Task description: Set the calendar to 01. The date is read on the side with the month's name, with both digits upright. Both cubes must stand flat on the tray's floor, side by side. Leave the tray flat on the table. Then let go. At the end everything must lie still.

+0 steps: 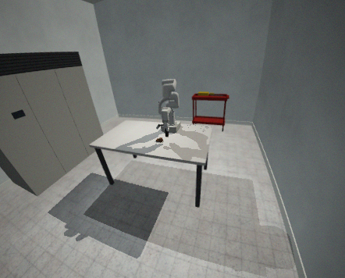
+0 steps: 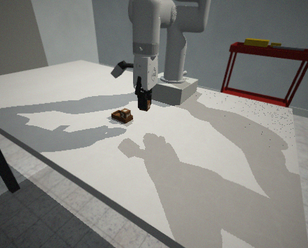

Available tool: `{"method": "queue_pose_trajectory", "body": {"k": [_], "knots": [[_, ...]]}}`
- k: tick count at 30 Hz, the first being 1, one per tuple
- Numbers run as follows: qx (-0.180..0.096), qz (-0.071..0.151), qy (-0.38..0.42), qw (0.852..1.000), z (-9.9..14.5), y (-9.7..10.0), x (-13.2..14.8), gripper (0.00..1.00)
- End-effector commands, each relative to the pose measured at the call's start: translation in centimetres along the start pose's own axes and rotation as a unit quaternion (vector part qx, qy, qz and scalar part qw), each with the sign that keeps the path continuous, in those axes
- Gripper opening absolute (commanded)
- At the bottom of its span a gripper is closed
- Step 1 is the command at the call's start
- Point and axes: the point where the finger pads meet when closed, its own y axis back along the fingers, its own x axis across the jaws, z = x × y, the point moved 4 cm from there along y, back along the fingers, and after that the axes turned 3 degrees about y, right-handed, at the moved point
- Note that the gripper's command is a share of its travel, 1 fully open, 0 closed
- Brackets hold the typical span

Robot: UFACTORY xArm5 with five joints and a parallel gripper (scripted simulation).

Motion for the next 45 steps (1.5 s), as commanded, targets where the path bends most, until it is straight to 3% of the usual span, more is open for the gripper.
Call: {"method": "queue_pose_trajectory", "body": {"k": [1,14,16,18,21,23,25,45], "knots": [[0.0,0.001,0.0,1.0,0.0,2.4,0.1,0.27],[0.0,0.001,-0.001,1.0,-0.1,2.8,0.1,0.27],[-0.001,0.0,-0.027,1.0,-2.5,3.0,0.4,0.27],[-0.004,0.0,-0.077,0.997,-7.0,3.5,1.4,0.27],[-0.004,0.0,-0.077,0.997,-7.0,3.5,1.4,0.27],[-0.006,-0.001,-0.117,0.993,-10.6,3.8,2.7,0.27],[-0.006,-0.001,-0.125,0.992,-11.3,3.9,3.0,0.27],[-0.006,-0.001,-0.127,0.992,-11.4,3.4,3.1,0.27]]}}
